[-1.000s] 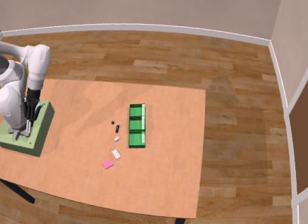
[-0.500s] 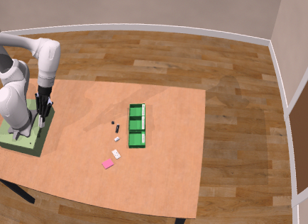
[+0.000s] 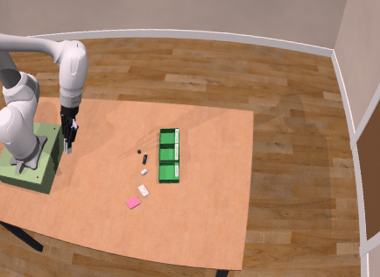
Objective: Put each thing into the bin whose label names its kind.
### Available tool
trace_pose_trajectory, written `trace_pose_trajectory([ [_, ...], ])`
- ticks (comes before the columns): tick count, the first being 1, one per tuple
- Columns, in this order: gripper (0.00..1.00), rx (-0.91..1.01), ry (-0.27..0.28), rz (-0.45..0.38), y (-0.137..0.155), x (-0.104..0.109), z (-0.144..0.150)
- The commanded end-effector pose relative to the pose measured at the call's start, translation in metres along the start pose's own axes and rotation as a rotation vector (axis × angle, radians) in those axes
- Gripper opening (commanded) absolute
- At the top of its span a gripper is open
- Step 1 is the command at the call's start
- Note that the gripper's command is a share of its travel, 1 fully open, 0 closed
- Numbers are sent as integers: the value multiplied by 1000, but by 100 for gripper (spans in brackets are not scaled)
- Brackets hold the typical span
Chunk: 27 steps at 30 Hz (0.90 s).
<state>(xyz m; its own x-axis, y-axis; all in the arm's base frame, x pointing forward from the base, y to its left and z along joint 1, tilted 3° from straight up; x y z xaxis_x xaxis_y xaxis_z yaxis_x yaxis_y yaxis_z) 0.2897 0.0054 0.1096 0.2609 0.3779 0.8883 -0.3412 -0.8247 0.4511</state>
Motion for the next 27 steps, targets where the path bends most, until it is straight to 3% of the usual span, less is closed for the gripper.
trace_pose_trajectory([
  [1,5,-72,-7,37,-10,4,11],
  [6,5,-128,-12,67,-25,12,32],
  [9,5,-261,-28,134,-37,19,52],
  [24,5,-424,-49,214,-66,38,108],
  [27,5,-559,-69,277,-74,44,131],
])
Point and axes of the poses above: the point where the finger pads meet when closed, its own x axis back along the fingers, its own z axis across the jaws, y = z × x, the point moved 1 cm from there along x, back along the fingers, and after that the axes turned 14 degrees about x, right-handed, at the moved point
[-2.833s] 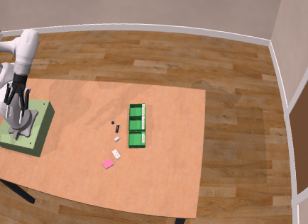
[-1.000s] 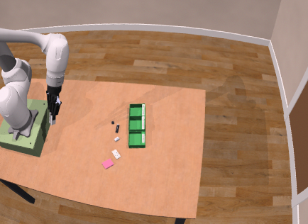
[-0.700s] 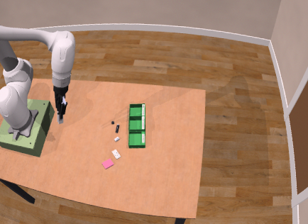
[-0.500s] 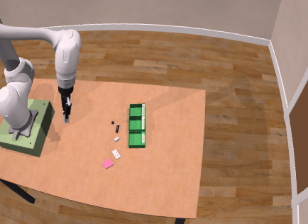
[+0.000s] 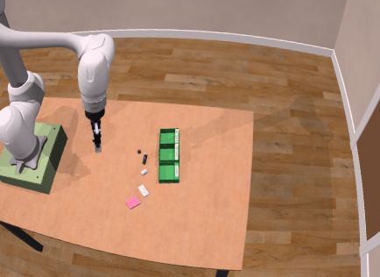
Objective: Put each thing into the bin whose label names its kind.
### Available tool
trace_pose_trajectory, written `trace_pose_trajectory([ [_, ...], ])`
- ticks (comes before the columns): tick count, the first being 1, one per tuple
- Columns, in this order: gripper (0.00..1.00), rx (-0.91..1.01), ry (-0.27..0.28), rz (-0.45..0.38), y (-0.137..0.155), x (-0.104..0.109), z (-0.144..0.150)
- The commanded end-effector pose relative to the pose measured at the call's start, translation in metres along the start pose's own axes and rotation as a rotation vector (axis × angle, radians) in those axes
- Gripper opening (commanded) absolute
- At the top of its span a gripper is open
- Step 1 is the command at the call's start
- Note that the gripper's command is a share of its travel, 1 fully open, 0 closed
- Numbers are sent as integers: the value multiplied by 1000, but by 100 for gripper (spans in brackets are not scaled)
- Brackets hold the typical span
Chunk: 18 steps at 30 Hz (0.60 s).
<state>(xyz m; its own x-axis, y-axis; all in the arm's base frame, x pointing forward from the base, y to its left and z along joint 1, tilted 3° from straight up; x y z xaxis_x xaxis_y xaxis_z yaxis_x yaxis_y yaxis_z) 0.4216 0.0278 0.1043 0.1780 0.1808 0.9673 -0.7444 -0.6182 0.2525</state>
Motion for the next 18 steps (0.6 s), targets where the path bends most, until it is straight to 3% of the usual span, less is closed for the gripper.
trace_pose_trajectory([
  [1,5,-129,-18,60,-23,5,20],
  [15,5,-281,-41,129,-67,16,64],
  [18,5,-417,-64,189,-81,20,84],
])
Point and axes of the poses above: the point where the finger pads meet when closed, its own x axis back along the fingers, its own z axis across the jaws, y = z × x, the point moved 1 cm from there along x, back along the fingers, and after that the axes turned 14 degrees about x, right-handed, at the moved point
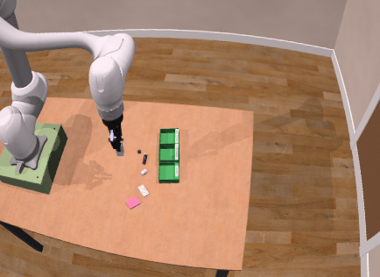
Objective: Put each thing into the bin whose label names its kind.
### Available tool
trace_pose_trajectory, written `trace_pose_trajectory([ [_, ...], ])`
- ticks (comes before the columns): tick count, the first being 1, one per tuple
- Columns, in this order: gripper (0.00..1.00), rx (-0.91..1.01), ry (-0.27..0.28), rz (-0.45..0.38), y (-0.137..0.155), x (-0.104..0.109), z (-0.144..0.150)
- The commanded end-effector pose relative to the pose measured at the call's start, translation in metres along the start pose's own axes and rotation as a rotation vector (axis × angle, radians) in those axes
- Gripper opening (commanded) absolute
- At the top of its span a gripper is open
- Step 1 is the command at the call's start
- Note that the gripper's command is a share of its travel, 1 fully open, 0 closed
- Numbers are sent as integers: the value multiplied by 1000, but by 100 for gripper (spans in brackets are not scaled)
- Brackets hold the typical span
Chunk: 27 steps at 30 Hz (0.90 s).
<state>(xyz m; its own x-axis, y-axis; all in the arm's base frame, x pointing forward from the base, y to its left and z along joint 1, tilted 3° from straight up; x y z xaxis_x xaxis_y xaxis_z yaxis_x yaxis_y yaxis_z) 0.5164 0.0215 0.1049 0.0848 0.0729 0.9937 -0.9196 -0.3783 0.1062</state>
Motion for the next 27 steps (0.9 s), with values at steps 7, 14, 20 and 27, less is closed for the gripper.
trace_pose_trajectory([
  [7,5,-132,-21,58,-41,4,26],
  [14,5,-132,-21,58,-41,4,26],
  [20,5,-174,-22,57,-67,-16,24],
  [27,5,-174,-22,57,-100,-41,20],
])
Point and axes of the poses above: the point where the finger pads meet when closed, its own x axis back along the fingers, its own z axis across the jaws, y = z × x, the point moved 1 cm from there along x, back along the fingers, and after that the axes turned 14 degrees about x, right-handed, at the moved point
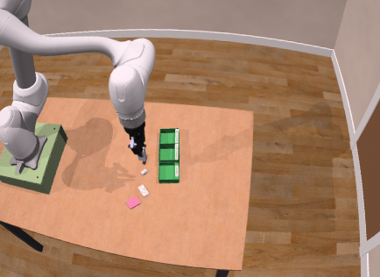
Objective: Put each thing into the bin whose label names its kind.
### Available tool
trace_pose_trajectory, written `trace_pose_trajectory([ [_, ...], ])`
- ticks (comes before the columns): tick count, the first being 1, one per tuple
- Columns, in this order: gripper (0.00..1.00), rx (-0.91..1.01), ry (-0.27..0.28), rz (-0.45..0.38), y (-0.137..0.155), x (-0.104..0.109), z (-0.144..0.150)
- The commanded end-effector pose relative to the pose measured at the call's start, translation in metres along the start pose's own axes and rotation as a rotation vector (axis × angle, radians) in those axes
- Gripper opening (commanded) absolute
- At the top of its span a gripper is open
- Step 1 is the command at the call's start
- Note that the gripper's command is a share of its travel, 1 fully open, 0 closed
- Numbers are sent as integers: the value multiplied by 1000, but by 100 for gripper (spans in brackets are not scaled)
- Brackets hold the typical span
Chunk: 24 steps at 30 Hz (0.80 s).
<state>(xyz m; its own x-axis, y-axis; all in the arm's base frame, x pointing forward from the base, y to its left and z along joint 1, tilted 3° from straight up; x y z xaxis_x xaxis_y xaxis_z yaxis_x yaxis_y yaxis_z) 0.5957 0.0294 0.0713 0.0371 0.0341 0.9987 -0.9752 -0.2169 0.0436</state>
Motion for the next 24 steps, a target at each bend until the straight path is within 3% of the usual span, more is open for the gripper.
trace_pose_trajectory([
  [1,5,-1,0,0,-25,-22,-6],
  [11,5,-1,0,0,-86,-76,-23],
  [19,5,-1,0,0,-88,-78,-23],
  [24,5,-1,0,0,-88,-91,-23],
])
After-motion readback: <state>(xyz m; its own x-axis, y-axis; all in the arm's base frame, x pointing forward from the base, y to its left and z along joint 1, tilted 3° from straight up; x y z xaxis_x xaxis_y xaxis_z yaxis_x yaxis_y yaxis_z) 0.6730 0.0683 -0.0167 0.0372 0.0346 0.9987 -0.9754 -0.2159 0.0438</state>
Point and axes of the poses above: the point where the finger pads meet when closed, its own x axis back along the fingers, its own z axis across the jaws, y = z × x, the point moved 1 cm from there along x, back along the fingers, and after that the axes turned 14 degrees about x, right-handed, at the moved point
